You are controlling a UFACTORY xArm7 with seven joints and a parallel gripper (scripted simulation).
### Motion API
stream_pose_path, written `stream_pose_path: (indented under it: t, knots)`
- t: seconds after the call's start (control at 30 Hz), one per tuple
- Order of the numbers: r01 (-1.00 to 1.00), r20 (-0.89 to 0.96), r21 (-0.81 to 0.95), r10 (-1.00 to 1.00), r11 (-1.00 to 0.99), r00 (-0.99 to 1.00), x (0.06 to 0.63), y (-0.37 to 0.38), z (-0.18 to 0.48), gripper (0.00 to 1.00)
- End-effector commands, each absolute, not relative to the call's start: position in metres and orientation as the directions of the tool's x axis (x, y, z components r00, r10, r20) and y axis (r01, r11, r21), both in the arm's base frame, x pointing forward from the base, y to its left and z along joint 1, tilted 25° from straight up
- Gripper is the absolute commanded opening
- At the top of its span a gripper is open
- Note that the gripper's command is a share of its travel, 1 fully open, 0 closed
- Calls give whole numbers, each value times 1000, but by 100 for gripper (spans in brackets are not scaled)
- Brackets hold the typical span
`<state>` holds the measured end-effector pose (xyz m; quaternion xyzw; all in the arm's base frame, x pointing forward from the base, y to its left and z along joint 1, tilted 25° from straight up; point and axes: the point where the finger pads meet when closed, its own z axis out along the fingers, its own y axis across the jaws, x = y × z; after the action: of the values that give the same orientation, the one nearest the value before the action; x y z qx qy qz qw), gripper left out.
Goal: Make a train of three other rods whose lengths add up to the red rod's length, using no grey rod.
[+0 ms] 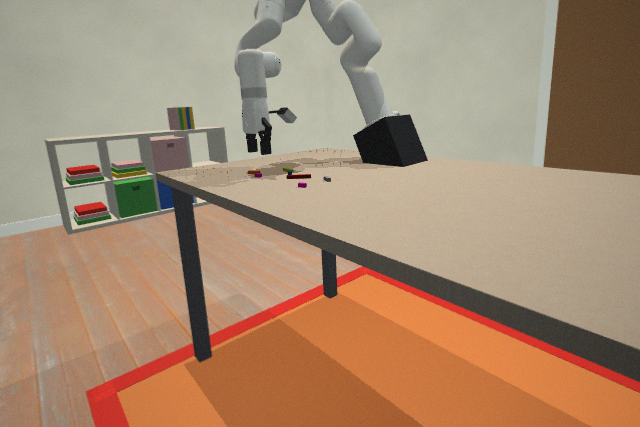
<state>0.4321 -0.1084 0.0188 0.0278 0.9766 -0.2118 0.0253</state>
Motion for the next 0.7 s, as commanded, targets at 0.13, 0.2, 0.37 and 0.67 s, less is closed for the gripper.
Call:
stream_pose_path:
  t: [0.13,0.2,0.37,0.67]
  knots:
    - [317,-170,-384,271,867,-947,427,-101,18,100]
    - [366,-190,-375,316,852,-930,426,-99,17,100]
    - [436,-218,-360,380,825,-899,424,-97,16,100]
    - [657,-306,-290,584,695,-752,417,-90,14,100]
